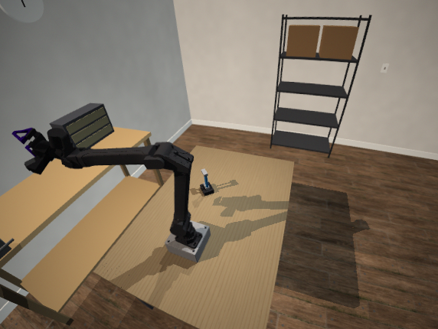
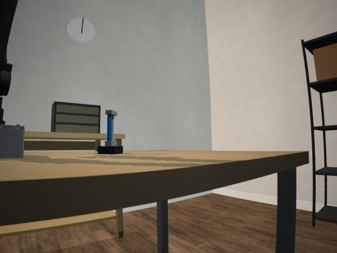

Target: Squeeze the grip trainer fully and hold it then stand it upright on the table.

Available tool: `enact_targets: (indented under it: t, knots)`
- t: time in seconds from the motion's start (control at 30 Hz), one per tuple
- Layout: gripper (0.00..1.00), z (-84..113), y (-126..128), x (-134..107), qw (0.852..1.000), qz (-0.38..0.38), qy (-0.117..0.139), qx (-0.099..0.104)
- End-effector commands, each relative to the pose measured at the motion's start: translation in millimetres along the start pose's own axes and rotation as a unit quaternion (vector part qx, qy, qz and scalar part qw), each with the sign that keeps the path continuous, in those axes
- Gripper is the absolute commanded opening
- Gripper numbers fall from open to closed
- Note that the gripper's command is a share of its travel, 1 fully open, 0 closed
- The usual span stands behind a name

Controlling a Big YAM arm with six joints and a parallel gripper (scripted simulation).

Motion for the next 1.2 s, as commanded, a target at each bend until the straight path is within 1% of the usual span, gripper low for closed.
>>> enact_targets:
  t: [0.0, 0.53, 0.57, 0.6, 0.67, 0.73, 0.83, 0.9, 0.93, 0.97, 1.03, 1.1, 1.17]
  knots:
    - [1.0, -0.2, -5.7, -3.5, 1.0, 0.0, 0.003, -0.005]
    - [1.0, -0.2, -5.7, -3.5, 1.0, 0.0, 0.003, -0.005]
    - [1.0, -4.1, -18.4, -11.8, 1.0, 0.001, 0.012, -0.019]
    - [1.0, -2.1, -16.7, -10.8, 1.0, 0.001, 0.011, -0.015]
    - [1.0, 6.3, -10.5, -8.2, 1.0, 0.001, 0.007, -0.001]
    - [1.0, 10.7, -8.0, -10.4, 1.0, 0.002, 0.01, 0.008]
    - [1.0, 24.4, -1.7, -14.6, 0.999, 0.005, 0.019, 0.033]
    - [1.0, 39.2, 3.4, -15.6, 0.998, 0.007, 0.025, 0.058]
    - [1.0, 48.7, 6.6, -16.4, 0.997, 0.007, 0.029, 0.074]
    - [1.0, 59.9, 10.0, -18.1, 0.995, 0.0, 0.036, 0.095]
    - [1.0, 87.2, 18.5, -21.4, 0.988, -0.003, 0.05, 0.145]
    - [1.0, 87.2, 18.5, -21.4, 0.988, -0.003, 0.05, 0.145]
    - [1.0, 121.1, 29.4, -26.2, 0.976, -0.003, 0.068, 0.209]
Point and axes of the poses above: the point where the finger pads meet when closed, its own z axis back along the fingers, its own y axis across the jaws, x = y × z, the point moved 8 cm from there along z, back along the fingers, and after that the axes turned 13 degrees about z, right-handed, at the moved point
